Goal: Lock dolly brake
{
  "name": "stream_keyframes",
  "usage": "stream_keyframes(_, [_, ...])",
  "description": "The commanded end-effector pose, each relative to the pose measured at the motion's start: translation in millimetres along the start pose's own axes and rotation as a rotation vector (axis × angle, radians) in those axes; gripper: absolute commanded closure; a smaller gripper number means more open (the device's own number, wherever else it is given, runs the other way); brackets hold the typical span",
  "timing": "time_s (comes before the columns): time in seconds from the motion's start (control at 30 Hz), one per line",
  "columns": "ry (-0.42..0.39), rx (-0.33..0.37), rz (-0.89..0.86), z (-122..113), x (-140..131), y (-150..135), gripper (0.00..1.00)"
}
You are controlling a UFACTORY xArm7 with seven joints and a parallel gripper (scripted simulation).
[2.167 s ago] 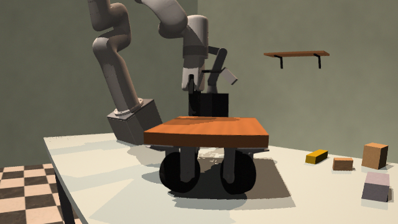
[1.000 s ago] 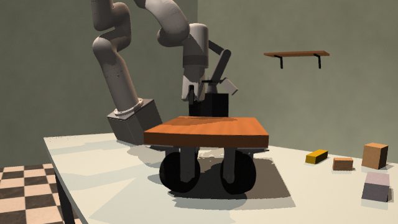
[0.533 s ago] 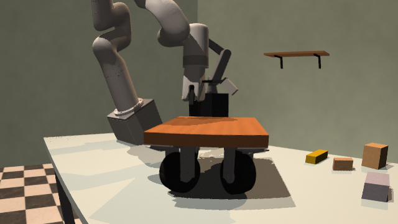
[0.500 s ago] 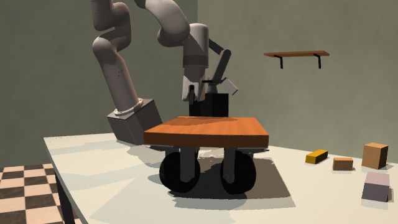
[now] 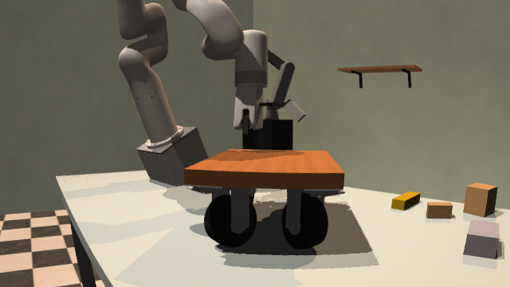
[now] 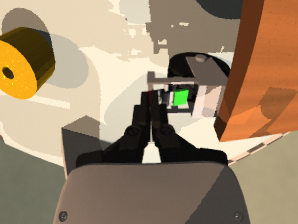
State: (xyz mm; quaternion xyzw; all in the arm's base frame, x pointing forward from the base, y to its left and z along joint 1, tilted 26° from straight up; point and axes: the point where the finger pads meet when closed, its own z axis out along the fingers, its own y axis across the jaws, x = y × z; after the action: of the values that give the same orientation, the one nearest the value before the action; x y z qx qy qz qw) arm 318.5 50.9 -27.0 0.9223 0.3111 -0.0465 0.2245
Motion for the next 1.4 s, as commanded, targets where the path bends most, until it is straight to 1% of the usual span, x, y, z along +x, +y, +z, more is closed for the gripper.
stream_keyframes(0.0, [0.003, 0.000, 0.000, -1, 1, 0, 1.00])
stream_keyframes(0.63, [0.003, 0.000, 0.000, 2, 1, 0, 1.00])
stream_keyframes(1.37, [0.003, 0.000, 0.000, 11, 1, 0, 1.00])
